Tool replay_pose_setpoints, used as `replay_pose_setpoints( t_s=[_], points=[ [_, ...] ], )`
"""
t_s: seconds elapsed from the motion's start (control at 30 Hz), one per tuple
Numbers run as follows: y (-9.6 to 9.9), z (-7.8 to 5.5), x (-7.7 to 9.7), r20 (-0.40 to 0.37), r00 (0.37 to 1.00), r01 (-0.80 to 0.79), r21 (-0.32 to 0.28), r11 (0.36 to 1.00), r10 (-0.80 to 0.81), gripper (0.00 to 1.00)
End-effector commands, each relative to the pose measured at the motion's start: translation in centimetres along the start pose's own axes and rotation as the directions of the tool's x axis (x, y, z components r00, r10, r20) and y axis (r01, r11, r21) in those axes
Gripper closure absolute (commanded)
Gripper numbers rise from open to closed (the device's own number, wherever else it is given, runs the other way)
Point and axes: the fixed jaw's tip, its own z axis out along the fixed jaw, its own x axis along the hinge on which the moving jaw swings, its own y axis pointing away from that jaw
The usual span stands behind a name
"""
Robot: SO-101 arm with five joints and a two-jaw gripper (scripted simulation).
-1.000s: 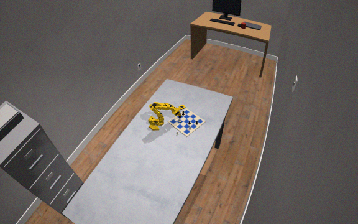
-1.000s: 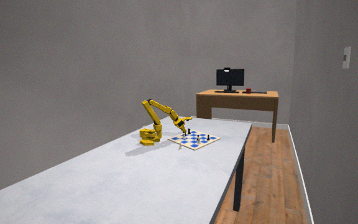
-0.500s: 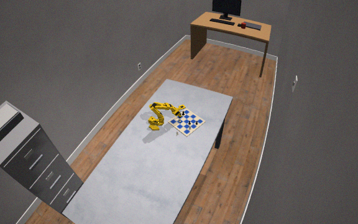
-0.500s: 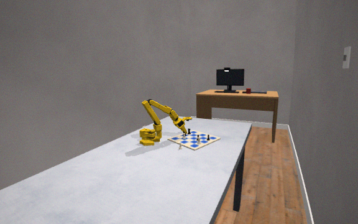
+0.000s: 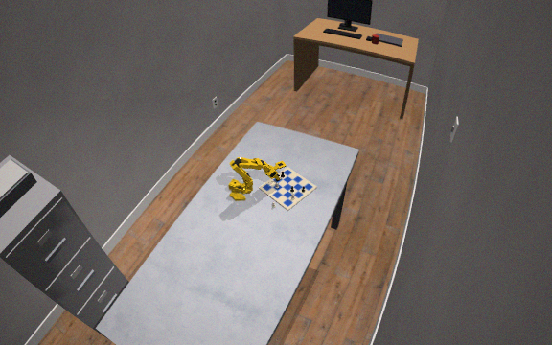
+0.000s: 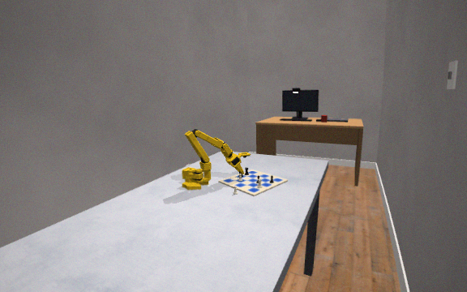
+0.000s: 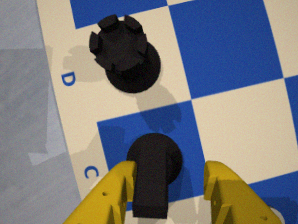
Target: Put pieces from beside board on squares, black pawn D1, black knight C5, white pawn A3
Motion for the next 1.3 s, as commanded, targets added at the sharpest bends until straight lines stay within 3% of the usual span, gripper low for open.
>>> replay_pose_setpoints(
  t_s=[0.0, 1.27],
  points=[
    [0.22, -0.05, 0.27, -0.011, 1.000, -0.001, -0.006, 1.000, 0.001, 0.87],
    [0.63, -0.34, -0.04, -0.010, 1.000, 0.017, -0.017, 1.000, -0.017, 0.87]
  ],
)
